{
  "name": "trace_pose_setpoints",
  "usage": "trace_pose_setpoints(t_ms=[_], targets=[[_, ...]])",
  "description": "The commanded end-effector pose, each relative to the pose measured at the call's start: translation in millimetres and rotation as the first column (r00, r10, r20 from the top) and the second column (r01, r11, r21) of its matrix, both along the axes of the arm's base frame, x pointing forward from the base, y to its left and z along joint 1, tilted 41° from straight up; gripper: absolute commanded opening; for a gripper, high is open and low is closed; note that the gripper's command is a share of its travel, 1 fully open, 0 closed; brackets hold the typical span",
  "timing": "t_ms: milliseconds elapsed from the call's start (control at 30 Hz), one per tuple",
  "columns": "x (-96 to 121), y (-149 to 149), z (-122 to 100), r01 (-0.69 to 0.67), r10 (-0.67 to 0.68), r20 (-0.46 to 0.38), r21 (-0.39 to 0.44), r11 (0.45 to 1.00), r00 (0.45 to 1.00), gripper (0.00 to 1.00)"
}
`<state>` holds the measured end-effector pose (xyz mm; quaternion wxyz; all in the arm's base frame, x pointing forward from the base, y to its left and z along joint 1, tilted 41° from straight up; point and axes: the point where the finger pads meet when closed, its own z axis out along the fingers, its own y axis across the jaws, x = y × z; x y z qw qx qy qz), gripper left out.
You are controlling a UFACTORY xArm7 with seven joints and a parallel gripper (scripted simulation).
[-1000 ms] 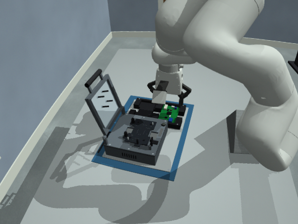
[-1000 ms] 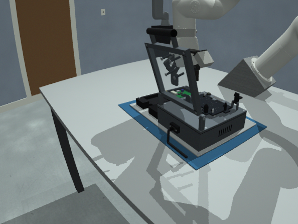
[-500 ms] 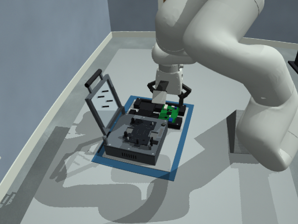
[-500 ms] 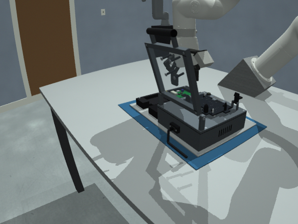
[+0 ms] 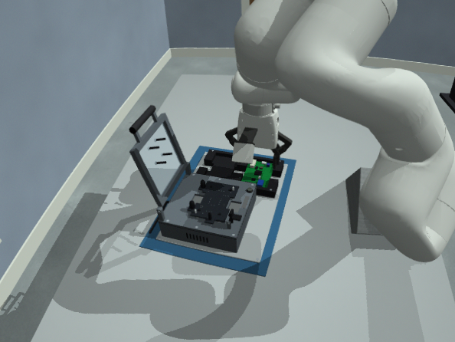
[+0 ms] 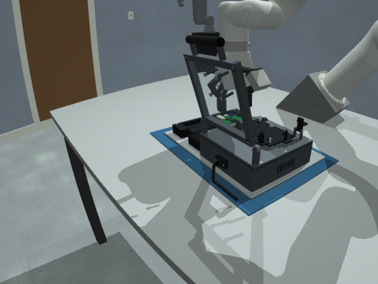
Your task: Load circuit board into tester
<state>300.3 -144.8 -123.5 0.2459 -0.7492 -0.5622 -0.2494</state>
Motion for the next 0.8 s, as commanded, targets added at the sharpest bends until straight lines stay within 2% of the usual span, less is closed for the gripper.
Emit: trace_pose_setpoints(t_ms=[0,767], targets=[[1.0,-0.4,-2.1,0.003,-0.003,0.002,-0.004,1.000,1.000,1.00],[3.3,14.9,-19.9,0.003,-0.003,0.002,-0.004,1.000,1.000,1.00]])
